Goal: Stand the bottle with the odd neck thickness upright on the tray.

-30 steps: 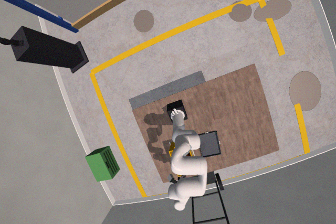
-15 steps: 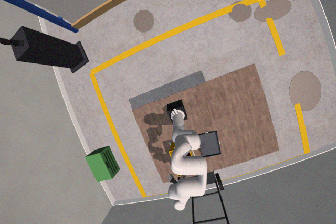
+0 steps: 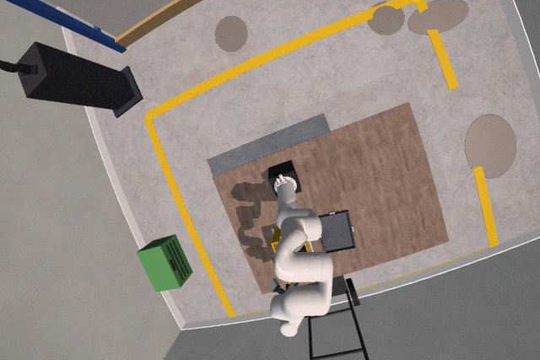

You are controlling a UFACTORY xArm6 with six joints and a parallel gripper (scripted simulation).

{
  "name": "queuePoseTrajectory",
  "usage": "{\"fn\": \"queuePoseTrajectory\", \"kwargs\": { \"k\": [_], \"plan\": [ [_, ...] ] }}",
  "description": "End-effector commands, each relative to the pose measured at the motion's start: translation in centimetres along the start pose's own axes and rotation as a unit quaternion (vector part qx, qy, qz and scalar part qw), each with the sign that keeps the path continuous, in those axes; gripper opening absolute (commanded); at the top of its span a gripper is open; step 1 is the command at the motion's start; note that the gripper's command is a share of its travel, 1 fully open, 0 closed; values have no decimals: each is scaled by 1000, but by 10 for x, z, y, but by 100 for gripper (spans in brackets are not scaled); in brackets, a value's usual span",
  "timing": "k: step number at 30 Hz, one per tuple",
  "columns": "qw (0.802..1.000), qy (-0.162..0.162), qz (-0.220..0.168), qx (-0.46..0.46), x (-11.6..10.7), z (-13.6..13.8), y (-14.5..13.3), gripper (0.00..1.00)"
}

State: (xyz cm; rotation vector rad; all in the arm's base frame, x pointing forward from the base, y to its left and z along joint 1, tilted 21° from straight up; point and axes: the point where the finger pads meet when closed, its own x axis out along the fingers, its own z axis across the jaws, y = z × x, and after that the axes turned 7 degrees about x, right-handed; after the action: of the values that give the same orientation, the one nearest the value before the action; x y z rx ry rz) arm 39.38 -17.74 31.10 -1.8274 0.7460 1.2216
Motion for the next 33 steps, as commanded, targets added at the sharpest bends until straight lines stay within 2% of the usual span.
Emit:
{"fn": "queuePoseTrajectory", "kwargs": {
  "k": [1, 33],
  "plan": [
    [1000, 2, -1, 0, 3, -1, -1, 65],
    [1000, 2, -1, 0, 34, -1, -1, 65]
  ]
}}
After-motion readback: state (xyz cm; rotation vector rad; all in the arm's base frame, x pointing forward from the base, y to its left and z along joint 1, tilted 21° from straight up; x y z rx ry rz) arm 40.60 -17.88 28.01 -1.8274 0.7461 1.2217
